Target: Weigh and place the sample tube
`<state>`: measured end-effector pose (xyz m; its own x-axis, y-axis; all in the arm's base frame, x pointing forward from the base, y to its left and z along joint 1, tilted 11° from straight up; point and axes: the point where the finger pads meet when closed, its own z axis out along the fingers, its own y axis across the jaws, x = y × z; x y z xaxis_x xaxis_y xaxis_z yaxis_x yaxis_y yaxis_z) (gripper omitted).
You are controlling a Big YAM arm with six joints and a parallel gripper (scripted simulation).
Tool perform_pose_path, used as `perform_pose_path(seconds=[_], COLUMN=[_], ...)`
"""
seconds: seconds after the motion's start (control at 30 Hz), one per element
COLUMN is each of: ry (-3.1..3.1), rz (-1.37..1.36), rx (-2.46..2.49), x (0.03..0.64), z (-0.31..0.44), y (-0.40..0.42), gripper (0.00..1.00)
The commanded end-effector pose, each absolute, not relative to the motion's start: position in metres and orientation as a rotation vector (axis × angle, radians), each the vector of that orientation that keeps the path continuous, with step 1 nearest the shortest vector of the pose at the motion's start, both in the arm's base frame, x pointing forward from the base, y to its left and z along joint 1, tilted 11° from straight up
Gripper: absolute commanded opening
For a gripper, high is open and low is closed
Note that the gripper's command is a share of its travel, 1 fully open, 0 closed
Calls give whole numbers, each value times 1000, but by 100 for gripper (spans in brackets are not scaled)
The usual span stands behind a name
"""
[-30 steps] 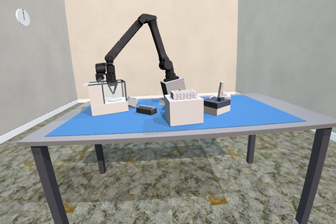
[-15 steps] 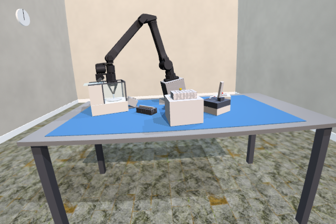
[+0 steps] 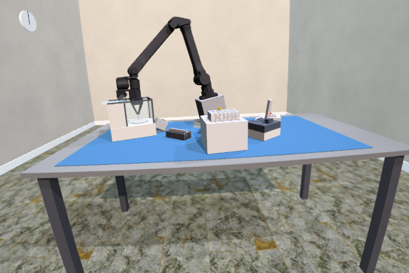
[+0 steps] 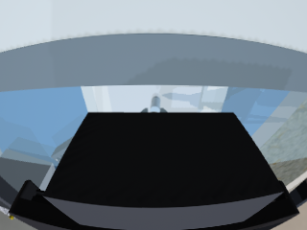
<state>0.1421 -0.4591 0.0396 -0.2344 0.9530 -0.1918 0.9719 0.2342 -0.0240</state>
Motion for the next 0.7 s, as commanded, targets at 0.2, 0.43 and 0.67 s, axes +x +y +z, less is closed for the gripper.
perform_pose_path(seconds=[0.2,0.43,0.67], ry=[2341,2356,2338], rz=[-227,-211,-228], rx=[1830,1841,1834], x=[139,138,145], z=[47,38,47], y=[-463,-460,-469], gripper=[9,9,9])
